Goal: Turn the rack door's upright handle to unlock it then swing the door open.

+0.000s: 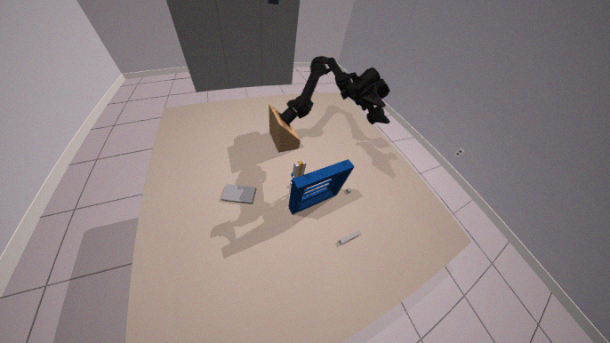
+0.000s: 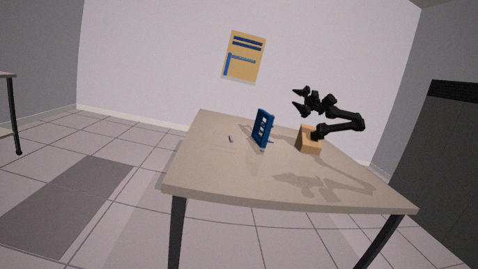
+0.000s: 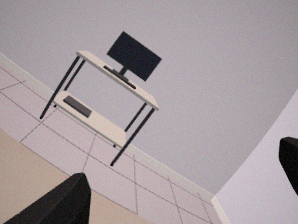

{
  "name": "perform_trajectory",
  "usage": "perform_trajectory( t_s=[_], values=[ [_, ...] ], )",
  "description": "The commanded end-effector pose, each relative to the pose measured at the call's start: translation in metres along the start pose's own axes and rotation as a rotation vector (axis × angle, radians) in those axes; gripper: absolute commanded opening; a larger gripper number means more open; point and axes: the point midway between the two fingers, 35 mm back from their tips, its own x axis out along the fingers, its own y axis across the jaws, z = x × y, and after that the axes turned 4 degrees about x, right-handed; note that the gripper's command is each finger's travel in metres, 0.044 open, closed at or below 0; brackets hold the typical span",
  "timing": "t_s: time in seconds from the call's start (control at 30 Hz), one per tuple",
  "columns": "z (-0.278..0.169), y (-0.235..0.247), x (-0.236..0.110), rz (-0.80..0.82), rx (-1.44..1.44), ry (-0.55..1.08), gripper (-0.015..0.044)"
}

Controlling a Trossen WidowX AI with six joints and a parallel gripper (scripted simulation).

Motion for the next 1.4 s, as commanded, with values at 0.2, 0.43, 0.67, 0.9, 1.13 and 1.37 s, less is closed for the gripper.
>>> perform_trajectory(
  t_s=[0.2,0.43,0.67,0.9,1.13,1.37],
  values=[
    [-0.02,-0.007,0.018,-0.001,-0.057,0.137,0.0297],
    [-0.047,-0.017,0.037,0.009,-0.114,0.31,0.0297],
    [-0.075,-0.029,0.05,0.031,-0.152,0.482,0.0297],
    [-0.103,-0.041,0.058,0.064,-0.17,0.648,0.0297],
    [-0.131,-0.054,0.062,0.108,-0.168,0.807,0.0297],
    [-0.156,-0.066,0.062,0.162,-0.146,0.958,0.0297]
  ],
)
